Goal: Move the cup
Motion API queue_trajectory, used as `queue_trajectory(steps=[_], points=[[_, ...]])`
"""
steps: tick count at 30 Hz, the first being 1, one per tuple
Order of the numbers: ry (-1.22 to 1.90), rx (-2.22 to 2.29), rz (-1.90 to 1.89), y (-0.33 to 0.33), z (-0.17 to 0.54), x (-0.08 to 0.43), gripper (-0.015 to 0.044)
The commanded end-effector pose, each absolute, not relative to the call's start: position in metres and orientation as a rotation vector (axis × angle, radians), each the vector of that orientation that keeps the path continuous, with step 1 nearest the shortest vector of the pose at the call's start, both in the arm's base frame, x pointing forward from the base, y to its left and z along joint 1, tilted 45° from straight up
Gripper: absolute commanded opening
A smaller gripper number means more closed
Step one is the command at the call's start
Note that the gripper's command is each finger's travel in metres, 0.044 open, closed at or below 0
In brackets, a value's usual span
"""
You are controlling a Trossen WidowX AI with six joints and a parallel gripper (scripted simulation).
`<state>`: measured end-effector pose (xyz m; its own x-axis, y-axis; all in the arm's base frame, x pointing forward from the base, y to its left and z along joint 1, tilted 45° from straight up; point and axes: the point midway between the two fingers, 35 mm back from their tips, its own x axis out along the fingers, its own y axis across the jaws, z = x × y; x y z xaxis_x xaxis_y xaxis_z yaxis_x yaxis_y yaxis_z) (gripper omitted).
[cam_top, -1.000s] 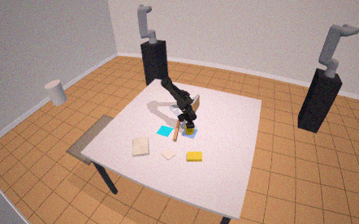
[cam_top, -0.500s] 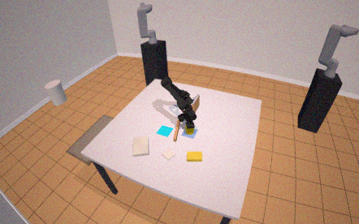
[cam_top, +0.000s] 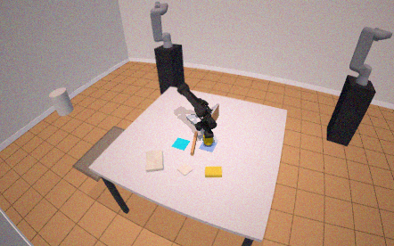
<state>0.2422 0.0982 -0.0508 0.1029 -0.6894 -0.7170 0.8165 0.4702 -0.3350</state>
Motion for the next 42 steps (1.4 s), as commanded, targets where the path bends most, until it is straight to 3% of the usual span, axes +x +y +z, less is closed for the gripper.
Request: queue_trajectory(steps=[1, 42], points=[[0.955, 0.167, -1.116, 0.112, -0.038, 0.241, 0.0], [0.953, 0.163, -1.117, 0.096, -0.002, 0.254, 0.0]])
